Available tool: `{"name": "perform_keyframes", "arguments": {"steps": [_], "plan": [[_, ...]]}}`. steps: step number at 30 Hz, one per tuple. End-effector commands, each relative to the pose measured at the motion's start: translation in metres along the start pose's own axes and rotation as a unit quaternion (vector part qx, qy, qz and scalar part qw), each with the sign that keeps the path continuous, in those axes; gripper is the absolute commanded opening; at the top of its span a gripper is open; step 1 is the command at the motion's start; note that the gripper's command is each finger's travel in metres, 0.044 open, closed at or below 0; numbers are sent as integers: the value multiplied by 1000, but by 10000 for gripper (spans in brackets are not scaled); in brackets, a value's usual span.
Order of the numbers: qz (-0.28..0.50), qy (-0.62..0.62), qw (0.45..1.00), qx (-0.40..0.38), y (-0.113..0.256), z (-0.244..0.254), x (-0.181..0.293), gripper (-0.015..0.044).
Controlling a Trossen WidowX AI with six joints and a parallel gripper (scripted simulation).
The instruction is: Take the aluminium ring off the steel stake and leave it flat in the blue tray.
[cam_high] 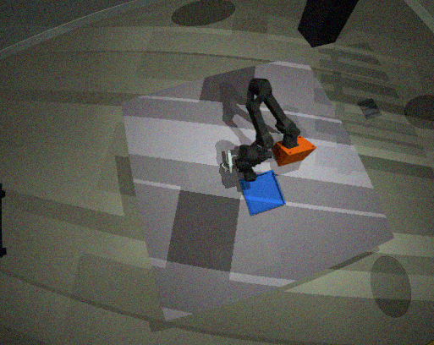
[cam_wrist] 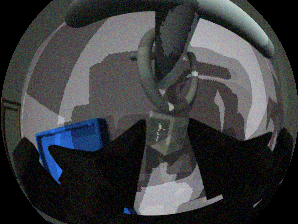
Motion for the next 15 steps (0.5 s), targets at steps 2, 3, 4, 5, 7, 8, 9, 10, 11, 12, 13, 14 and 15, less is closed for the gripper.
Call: {"name": "perform_keyframes", "arguments": {"steps": [2,3,4,5,7,8,9,10,11,12,13,14,15], "plan": [[0,-1,1000,0,0,0,0,113],[0,-1,1000,0,0,0,0,107],[0,-1,1000,0,0,0,0,100],[0,-1,1000,0,0,0,0,93],[0,-1,1000,0,0,0,0,80],[0,-1,1000,0,0,0,0,73],[0,-1,1000,0,0,0,0,67],[0,-1,1000,0,0,0,0,60],[0,-1,1000,0,0,0,0,53],[0,-1,1000,0,0,0,0,47],[0,-1,1000,0,0,0,0,40],[0,-1,1000,0,0,0,0,33],[0,-1,1000,0,0,0,0,27]]}}
Point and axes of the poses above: the point midway between the two fingers, 35 mm back from their tips, its own y axis back along the fingers, its own z axis across the jaws, x = y × z, the point moved 7 cm from there along y, back along the fingers, and after that the axes turned 10 degrees about y, right-handed, at the moved point
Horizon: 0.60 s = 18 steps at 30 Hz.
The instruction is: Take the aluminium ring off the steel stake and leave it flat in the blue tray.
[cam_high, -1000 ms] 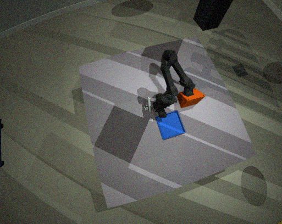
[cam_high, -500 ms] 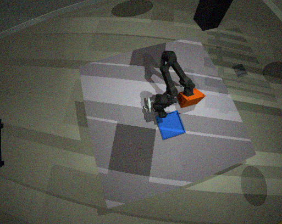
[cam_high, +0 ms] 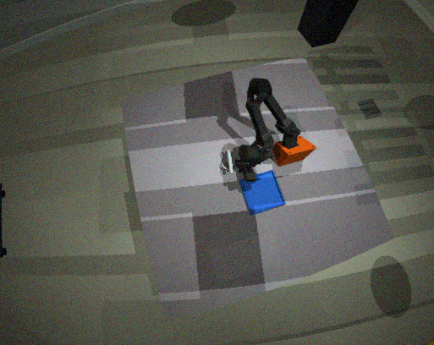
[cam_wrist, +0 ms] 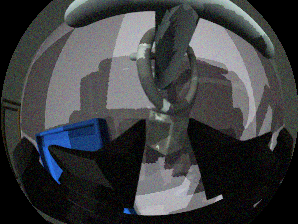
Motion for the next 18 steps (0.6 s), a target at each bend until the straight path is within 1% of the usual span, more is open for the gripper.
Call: {"name": "perform_keyframes", "arguments": {"steps": [1,3,18], "plan": [[0,-1,1000,0,0,0,0,20],[0,-1,1000,0,0,0,0,0],[3,3,1000,-3,18,-1,-10,0]]}}
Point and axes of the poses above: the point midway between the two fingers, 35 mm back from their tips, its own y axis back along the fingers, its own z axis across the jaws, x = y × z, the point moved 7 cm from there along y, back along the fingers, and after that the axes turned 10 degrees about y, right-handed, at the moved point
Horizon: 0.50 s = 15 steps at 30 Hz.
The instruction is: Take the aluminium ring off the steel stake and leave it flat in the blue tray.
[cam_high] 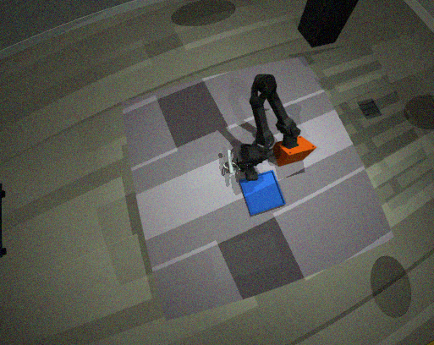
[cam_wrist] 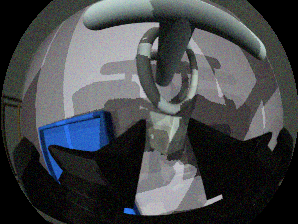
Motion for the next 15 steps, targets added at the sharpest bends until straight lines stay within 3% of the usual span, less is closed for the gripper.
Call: {"name": "perform_keyframes", "arguments": {"steps": [1,15], "plan": [[-7,-7,1000,2,5,-1,-8,0],[12,-5,1000,1,5,3,-12,0]]}}
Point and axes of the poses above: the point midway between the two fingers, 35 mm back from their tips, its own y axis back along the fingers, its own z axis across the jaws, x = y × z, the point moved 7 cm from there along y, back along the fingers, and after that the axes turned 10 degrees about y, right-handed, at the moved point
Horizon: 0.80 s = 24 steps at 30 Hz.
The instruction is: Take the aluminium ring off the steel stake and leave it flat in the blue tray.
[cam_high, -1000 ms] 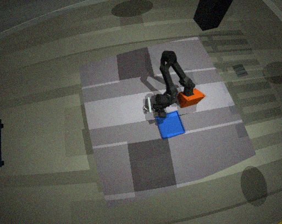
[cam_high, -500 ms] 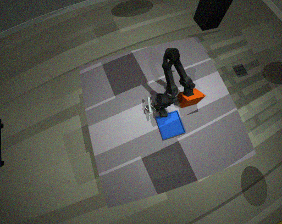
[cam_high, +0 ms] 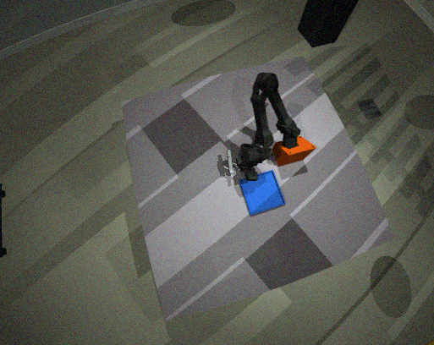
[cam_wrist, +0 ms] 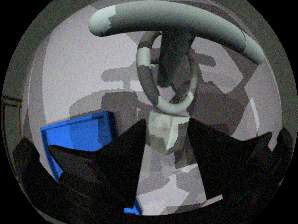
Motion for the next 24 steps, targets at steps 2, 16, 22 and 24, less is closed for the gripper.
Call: {"name": "perform_keyframes", "arguments": {"steps": [2,16,22,24], "plan": [[10,-3,1000,2,-1,4,-8,0],[57,4,998,6,-1,12,-19,0],[77,7,997,11,-1,15,-24,0],[83,9,996,12,0,15,-26,0]]}}
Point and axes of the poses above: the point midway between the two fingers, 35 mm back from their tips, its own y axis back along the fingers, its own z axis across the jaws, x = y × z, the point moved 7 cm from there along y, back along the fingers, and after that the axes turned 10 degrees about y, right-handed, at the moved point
